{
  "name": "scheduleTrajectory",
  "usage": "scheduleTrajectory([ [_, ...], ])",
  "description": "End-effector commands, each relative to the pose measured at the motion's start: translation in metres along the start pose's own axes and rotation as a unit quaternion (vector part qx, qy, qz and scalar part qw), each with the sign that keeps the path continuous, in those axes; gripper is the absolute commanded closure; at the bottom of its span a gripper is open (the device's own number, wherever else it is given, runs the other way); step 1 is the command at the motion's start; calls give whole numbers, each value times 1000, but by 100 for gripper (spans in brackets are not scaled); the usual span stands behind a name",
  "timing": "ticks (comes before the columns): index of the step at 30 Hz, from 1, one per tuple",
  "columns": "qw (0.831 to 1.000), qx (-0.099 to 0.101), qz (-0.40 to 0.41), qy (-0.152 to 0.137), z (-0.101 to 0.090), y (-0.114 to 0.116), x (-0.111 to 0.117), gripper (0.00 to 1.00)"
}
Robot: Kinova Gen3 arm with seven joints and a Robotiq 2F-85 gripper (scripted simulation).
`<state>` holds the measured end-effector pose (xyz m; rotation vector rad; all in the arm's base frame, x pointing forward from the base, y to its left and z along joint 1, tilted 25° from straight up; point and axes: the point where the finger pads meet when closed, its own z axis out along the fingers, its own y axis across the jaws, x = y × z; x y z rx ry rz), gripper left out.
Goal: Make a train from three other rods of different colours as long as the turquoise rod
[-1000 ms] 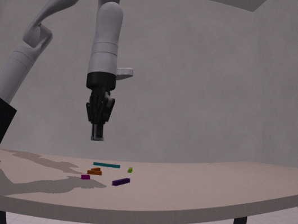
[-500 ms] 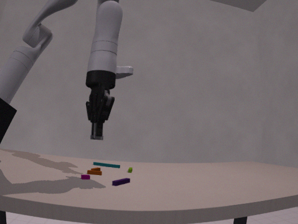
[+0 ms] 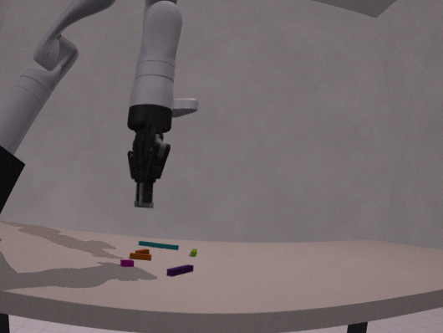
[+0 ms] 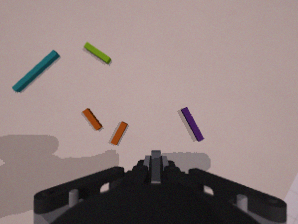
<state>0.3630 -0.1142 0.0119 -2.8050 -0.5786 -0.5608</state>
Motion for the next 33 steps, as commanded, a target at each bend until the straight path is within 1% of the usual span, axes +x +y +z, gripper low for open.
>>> scheduleTrajectory([
  [1, 1000, -2, -6, 0, 1, 2, 1, 95],
  [4, 1000, -3, -8, 0, 2, 2, 1, 95],
  [8, 1000, -3, -8, 0, 11, 3, 2, 95],
  [19, 1000, -1, -7, 0, 58, 3, 1, 95],
  [21, 1000, -1, -7, 0, 58, 3, 1, 95],
  [22, 1000, 0, -9, 2, 63, 2, 4, 95],
  [26, 1000, 0, -9, 2, 77, 2, 4, 95],
  [28, 1000, 4, -7, -1, 82, 0, 1, 95],
  [33, 1000, 4, -7, -1, 87, 1, 1, 95],
])
